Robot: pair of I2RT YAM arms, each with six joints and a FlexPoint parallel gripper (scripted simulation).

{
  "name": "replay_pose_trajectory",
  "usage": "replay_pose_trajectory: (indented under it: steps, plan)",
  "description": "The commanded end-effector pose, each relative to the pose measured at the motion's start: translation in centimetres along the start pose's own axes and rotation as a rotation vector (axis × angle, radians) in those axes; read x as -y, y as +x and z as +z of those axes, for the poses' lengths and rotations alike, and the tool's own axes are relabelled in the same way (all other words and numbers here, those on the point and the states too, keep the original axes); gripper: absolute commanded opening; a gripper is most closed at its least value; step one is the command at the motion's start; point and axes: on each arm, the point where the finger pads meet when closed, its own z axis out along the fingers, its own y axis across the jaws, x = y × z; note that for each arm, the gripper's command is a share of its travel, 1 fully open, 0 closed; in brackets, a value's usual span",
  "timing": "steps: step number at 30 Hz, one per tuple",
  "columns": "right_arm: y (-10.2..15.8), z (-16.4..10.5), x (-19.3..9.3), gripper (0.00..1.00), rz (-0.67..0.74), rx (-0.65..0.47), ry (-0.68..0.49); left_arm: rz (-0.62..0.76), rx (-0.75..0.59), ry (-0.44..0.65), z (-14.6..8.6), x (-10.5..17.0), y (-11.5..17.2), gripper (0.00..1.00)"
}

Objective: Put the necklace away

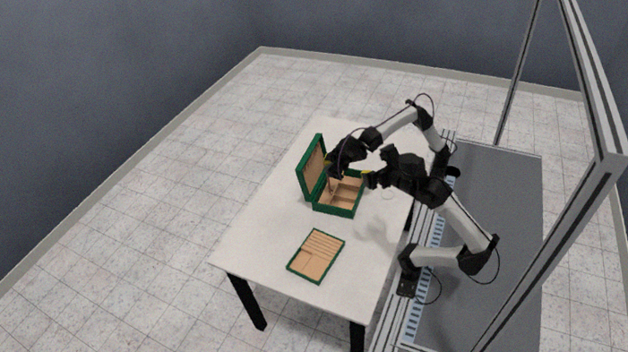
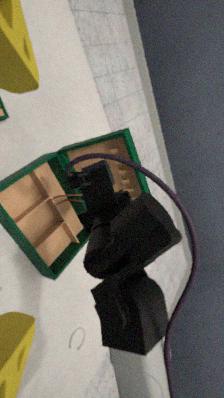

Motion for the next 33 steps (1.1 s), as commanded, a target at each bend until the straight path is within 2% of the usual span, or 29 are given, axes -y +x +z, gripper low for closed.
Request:
replay_pose_trajectory:
  steps: [1, 2, 4, 6, 10, 22, 26, 33]
  plan:
    - [0.1, -2.2, 3.8, 0.0, 0.087, 0.062, 0.093, 0.015, 0.027, 0.0, -0.3, 0.0, -1.2, 1.0]
    - [0.1, -2.2, 3.8, 0.0, 0.087, 0.062, 0.093, 0.015, 0.027, 0.0, -0.3, 0.0, -1.2, 1.0]
    - [-0.2, -1.0, 1.7, 0.0, 0.051, 0.047, 0.059, 0.017, 0.031, 0.0, -0.4, 0.0, -1.4, 1.0]
    - [0.1, -0.5, 0.9, 0.0, 0.036, 0.028, 0.039, 0.017, 0.031, 0.0, -0.4, 0.0, -1.4, 1.0]
    - [-0.3, -0.7, 2.1, 0.0, 0.065, 0.038, 0.066, 0.017, 0.031, 0.0, -0.4, 0.0, -1.4, 1.0]
    - [-0.3, -0.8, 2.1, 0.0, 0.066, 0.038, 0.066, 0.019, 0.037, -0.001, -0.5, 0.0, -1.6, 1.0]
    - [0.2, -2.5, 3.9, 0.0, 0.069, 0.043, 0.067, 0.019, 0.037, -0.001, -0.5, 0.0, -1.6, 1.0]
    - [0.7, -1.6, 2.8, 0.0, 0.061, 0.043, 0.064, 0.019, 0.037, -0.001, -0.5, 0.0, -1.6, 1.0]
